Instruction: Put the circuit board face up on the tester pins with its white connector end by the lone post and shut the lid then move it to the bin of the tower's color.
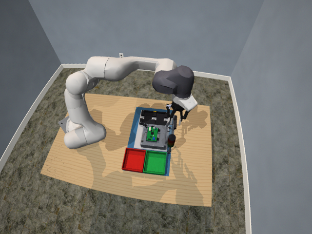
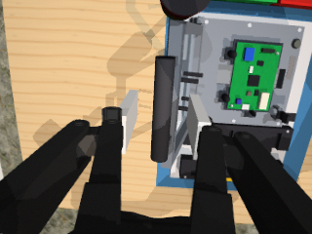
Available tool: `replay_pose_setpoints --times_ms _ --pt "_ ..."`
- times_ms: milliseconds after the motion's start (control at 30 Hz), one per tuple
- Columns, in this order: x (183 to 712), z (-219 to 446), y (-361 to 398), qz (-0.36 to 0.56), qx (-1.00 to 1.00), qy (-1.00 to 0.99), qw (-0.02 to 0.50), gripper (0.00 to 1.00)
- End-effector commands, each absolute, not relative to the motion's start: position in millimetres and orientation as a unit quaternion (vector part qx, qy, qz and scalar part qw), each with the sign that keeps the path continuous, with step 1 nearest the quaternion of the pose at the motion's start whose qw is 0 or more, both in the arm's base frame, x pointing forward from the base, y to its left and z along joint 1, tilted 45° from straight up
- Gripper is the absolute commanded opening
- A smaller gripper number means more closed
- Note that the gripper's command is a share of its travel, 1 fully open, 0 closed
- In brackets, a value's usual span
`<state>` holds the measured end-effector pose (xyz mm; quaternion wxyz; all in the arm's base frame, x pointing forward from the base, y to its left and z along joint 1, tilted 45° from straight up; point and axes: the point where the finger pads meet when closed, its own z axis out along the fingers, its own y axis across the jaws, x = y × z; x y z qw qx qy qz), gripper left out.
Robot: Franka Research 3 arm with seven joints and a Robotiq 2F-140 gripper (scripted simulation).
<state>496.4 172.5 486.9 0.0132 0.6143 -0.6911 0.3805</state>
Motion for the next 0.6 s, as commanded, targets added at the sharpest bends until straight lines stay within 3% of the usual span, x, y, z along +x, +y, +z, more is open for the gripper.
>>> replay_pose_setpoints --times_ms 0,267,300,567 --pt "497.7 486.5 173.4 0.381 0.617 -0.688 0.013 0.30" --pt "497.7 486.5 173.4 0.381 0.617 -0.688 0.013 0.30" --pt "497.7 486.5 173.4 0.381 0.617 -0.688 0.013 0.00" --pt "497.7 486.5 173.4 0.381 0.617 -0.688 0.013 0.00"
